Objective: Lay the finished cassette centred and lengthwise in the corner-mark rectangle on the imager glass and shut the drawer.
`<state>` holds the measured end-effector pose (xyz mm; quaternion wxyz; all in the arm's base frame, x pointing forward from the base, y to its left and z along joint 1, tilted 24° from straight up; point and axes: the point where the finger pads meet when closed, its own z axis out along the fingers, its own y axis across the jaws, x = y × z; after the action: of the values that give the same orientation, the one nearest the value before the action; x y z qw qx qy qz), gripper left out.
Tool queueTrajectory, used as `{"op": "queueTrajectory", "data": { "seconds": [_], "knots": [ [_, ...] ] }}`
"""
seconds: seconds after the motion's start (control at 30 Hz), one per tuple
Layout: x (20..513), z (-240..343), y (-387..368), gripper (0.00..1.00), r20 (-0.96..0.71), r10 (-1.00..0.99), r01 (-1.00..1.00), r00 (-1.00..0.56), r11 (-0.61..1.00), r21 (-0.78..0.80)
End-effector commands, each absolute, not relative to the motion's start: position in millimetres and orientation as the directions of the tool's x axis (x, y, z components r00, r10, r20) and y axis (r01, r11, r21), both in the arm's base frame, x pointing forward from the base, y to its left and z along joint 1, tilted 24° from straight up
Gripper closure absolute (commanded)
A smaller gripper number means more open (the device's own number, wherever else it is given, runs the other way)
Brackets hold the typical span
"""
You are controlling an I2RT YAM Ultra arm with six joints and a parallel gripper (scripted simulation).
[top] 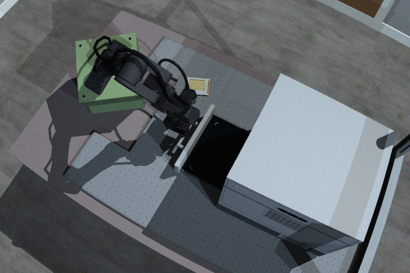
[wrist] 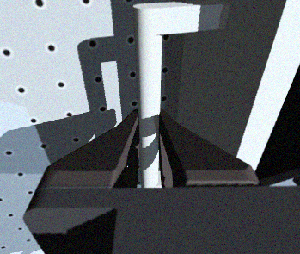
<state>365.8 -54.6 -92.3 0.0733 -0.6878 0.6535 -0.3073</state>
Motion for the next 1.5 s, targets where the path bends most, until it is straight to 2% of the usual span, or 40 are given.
{"op": "queueTrajectory", "data": {
  "seconds": [0.0, 1.47],
  "knots": [
    [352.8, -92.8, -51.1, 1.00, 0.320, -0.947, -0.869, -0.034, -0.130, -0.478],
    [343.1, -98.2, -51.2, 1.00, 0.316, -0.948, -0.879, -0.030, -0.125, -0.459]
  ]
}}
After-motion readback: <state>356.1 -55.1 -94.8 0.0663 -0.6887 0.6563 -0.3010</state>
